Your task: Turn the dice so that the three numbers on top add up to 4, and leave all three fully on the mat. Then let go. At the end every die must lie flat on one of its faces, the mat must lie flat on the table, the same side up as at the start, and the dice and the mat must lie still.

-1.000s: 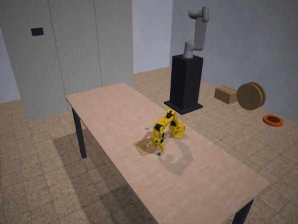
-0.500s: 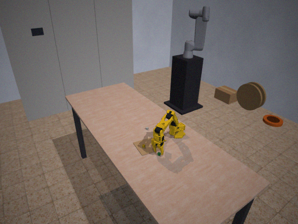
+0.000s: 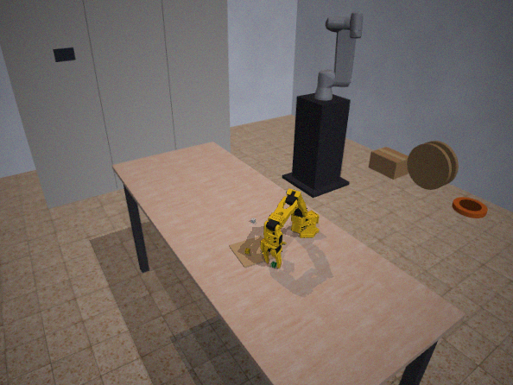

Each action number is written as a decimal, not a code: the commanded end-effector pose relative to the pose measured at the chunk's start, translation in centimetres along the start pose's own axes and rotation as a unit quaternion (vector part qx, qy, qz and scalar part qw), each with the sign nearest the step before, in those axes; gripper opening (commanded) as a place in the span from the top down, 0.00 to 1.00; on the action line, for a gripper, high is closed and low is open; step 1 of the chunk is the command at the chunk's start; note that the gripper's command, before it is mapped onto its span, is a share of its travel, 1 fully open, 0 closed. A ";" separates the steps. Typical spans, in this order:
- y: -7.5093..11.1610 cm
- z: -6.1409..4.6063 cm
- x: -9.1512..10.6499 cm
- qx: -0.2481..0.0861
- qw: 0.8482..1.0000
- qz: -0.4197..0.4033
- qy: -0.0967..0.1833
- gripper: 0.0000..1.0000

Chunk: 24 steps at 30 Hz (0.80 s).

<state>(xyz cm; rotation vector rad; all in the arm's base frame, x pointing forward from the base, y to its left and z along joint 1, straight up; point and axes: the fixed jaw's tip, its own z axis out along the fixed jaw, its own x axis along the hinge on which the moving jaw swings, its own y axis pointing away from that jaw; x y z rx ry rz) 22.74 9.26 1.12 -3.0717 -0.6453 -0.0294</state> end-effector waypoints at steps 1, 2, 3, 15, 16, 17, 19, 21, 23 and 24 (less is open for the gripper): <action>-0.2 -0.5 0.4 0.001 1.000 -0.008 0.015 0.75; -0.2 -0.5 0.4 0.001 1.000 -0.008 0.015 0.75; -0.2 -0.5 0.4 0.001 1.000 -0.008 0.015 0.75; -0.4 -0.5 0.4 0.001 1.000 -0.008 0.015 0.79; -0.4 -0.5 0.4 0.001 1.000 -0.008 0.015 0.79; -0.5 -0.5 0.4 0.001 1.000 -0.008 0.015 0.80; -0.6 -0.5 0.4 0.001 1.000 -0.008 0.015 0.81; -0.7 -0.5 0.4 0.001 1.000 -0.008 0.015 0.83; -0.8 -0.5 0.4 0.001 1.000 -0.008 0.015 0.84; -0.8 -0.5 0.4 0.001 1.000 -0.008 0.015 0.85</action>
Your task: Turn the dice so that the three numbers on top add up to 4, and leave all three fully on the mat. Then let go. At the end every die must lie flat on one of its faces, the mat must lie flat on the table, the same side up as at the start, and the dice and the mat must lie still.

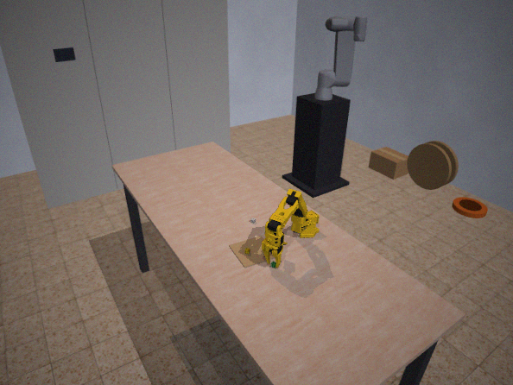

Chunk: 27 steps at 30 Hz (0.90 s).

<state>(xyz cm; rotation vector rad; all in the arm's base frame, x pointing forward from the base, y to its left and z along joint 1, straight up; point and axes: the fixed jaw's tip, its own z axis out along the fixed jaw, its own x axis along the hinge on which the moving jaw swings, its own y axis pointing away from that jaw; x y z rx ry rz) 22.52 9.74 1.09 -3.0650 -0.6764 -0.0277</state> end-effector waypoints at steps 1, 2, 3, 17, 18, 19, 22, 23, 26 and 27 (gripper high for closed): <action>-0.3 -0.5 0.4 0.001 1.000 0.002 0.015 0.86; -0.4 -0.5 0.4 0.001 1.000 0.002 0.015 0.87; -0.4 -0.5 0.4 0.001 1.000 0.002 0.015 0.88; -0.7 -0.5 0.4 0.001 1.000 0.002 0.015 0.93; -0.8 -0.5 0.4 0.001 1.000 0.002 0.015 0.93; -0.8 -0.5 0.4 0.001 1.000 0.002 0.015 0.93; -0.8 -0.5 0.4 0.002 1.000 0.002 0.015 0.93; -0.8 -0.5 0.4 0.002 1.000 0.002 0.015 0.93; -0.8 -0.5 0.4 0.001 1.000 0.002 0.015 0.94; -0.8 -0.5 0.4 0.001 1.000 0.002 0.015 0.94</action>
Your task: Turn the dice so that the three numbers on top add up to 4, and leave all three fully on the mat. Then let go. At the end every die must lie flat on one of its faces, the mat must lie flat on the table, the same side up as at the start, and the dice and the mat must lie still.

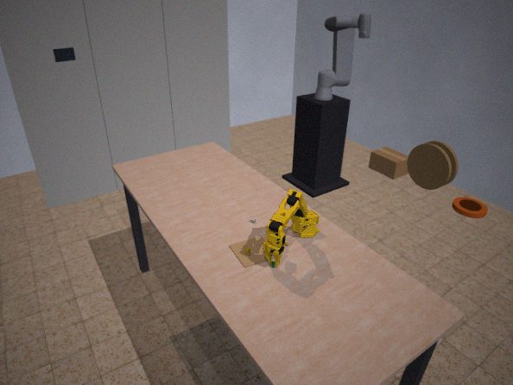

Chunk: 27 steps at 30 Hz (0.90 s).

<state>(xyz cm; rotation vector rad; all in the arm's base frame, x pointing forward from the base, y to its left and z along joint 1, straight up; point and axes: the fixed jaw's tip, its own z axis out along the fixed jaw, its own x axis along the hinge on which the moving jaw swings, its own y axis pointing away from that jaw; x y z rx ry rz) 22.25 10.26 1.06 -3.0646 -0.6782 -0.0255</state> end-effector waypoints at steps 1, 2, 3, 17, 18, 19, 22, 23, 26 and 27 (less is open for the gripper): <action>-0.2 -0.5 0.4 0.001 1.000 0.002 0.016 0.94; -0.2 -0.5 0.4 0.001 1.000 0.002 0.016 0.94; -0.2 -0.5 0.4 0.001 1.000 0.002 0.016 0.95; -0.2 -0.5 0.4 0.001 1.000 0.002 0.016 1.00; -0.2 -0.5 0.4 0.001 1.000 0.002 0.016 1.00; -0.2 -0.6 0.4 0.001 1.000 0.002 0.016 1.00; -0.2 -0.9 0.5 0.001 1.000 0.002 0.016 1.00; -0.2 -1.1 0.5 0.001 1.000 0.002 0.016 1.00; -0.2 -1.8 0.5 0.001 1.000 0.002 0.016 1.00; -0.2 -2.1 0.5 0.001 1.000 0.002 0.016 1.00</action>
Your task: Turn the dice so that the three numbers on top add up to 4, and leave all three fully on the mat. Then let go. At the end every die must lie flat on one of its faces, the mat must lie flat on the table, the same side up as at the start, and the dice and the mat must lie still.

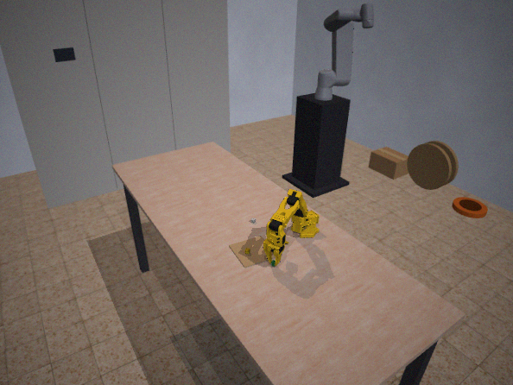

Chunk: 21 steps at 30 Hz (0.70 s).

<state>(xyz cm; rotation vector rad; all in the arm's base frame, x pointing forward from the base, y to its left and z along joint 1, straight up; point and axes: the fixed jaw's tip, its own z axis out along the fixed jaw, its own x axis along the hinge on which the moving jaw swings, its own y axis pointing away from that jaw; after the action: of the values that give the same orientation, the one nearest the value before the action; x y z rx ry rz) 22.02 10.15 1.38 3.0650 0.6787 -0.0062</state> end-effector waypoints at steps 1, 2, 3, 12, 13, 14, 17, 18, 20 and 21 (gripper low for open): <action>-0.2 -2.0 0.8 0.002 1.000 0.002 0.026 1.00; -0.2 -2.3 0.7 0.002 1.000 0.002 0.026 1.00; -0.2 -2.7 0.7 0.002 1.000 0.002 0.026 1.00; -0.1 -4.5 0.5 0.002 1.000 0.002 0.026 1.00; -0.1 -4.7 0.5 0.002 1.000 0.002 0.026 1.00; -0.1 -4.8 0.5 0.002 1.000 0.002 0.026 1.00; -0.1 -5.1 0.4 0.002 1.000 0.002 0.026 1.00; -0.1 -5.1 0.4 0.002 1.000 0.002 0.026 1.00; -0.1 -5.1 0.4 0.002 1.000 0.002 0.026 1.00; -0.1 -5.1 0.4 0.002 1.000 0.002 0.026 1.00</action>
<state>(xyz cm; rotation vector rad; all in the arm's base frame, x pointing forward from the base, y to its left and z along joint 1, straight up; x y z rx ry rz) 21.83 10.06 4.87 3.0601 0.6776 -0.0364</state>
